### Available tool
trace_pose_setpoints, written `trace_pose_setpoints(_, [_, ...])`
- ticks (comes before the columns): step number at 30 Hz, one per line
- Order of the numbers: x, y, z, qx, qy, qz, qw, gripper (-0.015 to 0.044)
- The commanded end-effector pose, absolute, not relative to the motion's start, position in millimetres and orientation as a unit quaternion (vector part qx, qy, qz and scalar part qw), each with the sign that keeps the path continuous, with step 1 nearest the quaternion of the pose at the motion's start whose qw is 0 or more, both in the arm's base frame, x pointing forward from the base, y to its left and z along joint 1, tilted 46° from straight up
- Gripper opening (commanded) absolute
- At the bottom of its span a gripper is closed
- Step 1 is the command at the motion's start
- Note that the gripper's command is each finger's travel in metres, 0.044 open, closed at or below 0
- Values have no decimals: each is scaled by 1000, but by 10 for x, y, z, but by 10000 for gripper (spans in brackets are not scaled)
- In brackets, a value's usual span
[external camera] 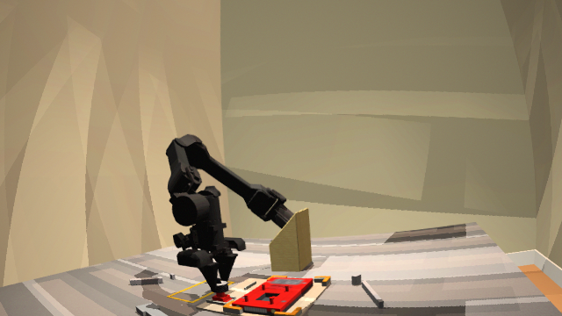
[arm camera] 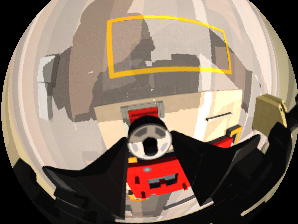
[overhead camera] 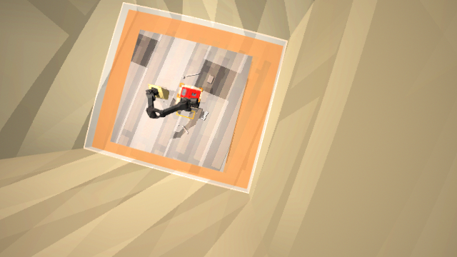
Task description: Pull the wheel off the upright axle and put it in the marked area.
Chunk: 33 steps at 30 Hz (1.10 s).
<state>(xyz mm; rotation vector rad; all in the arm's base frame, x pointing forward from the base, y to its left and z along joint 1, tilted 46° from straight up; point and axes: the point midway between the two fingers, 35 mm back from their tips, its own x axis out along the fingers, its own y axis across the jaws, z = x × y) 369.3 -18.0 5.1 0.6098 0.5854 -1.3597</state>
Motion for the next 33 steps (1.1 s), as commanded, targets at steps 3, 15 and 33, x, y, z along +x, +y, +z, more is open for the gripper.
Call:
trace_pose_setpoints(3, [3690, -146, 71, 274, 263, -608, 697, 0])
trace_pose_setpoints(15, [3686, -117, 98, 274, 263, -608, 698, 0])
trace_pose_setpoints(33, [3679, -75, 139, 274, 262, -607, 699, 0])
